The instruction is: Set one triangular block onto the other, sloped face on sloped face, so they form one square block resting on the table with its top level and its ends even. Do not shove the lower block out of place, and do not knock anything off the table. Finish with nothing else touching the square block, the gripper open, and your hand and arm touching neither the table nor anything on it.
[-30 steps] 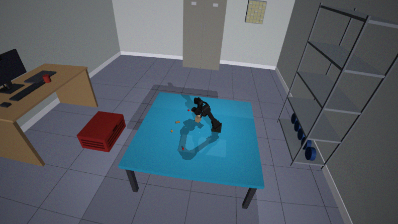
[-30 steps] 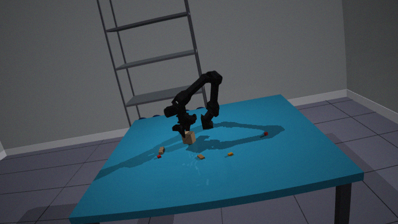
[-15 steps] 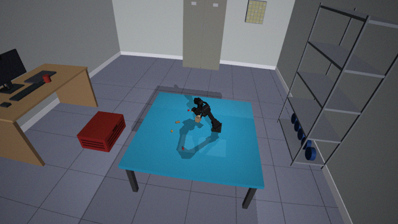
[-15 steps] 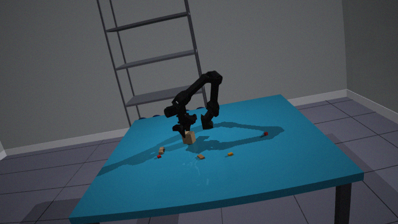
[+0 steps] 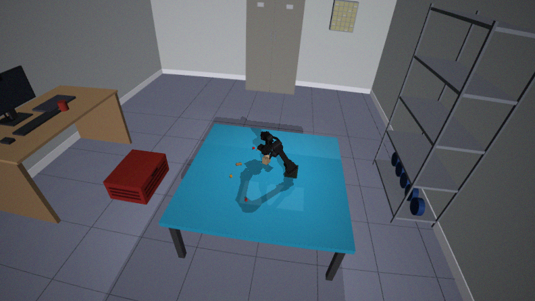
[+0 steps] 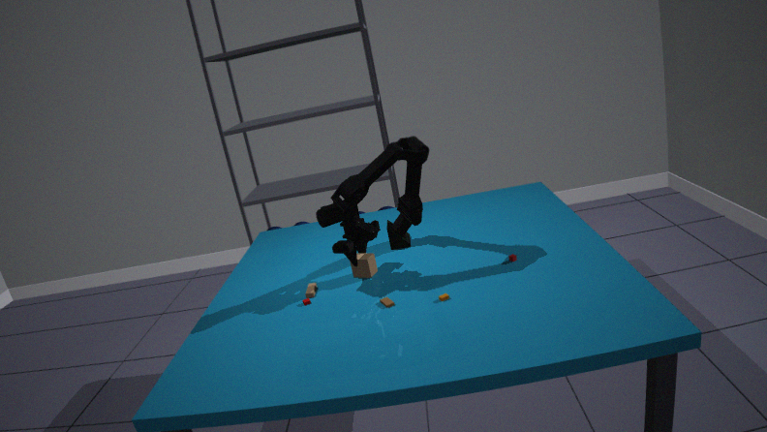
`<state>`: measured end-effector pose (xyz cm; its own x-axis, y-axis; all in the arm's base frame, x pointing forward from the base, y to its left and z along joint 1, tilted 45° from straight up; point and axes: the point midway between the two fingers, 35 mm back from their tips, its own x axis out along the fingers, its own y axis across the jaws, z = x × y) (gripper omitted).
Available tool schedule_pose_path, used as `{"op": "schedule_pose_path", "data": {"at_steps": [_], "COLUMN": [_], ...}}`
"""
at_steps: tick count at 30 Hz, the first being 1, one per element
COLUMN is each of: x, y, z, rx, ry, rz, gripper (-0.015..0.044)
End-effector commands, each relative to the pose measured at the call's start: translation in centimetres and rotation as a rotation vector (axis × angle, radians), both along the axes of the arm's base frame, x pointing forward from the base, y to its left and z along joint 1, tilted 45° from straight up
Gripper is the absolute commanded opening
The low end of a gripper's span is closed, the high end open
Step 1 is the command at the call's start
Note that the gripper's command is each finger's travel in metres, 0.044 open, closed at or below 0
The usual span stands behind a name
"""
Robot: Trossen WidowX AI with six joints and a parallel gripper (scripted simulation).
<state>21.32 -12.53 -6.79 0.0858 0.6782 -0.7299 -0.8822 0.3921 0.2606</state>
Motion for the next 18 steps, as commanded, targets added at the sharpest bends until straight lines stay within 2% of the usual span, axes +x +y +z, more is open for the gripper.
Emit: {"op": "schedule_pose_path", "data": {"at_steps": [1,9,18], "x": [0.00,0.05,0.00], "y": [0.00,0.04,0.01], "z": [0.00,0.02,0.00], "rx": [0.000,0.001,0.000], "ry": [0.000,0.000,0.000], "rz": [0.000,-0.007,0.000], "gripper": [0.0000,0.0000,0.0236]}}
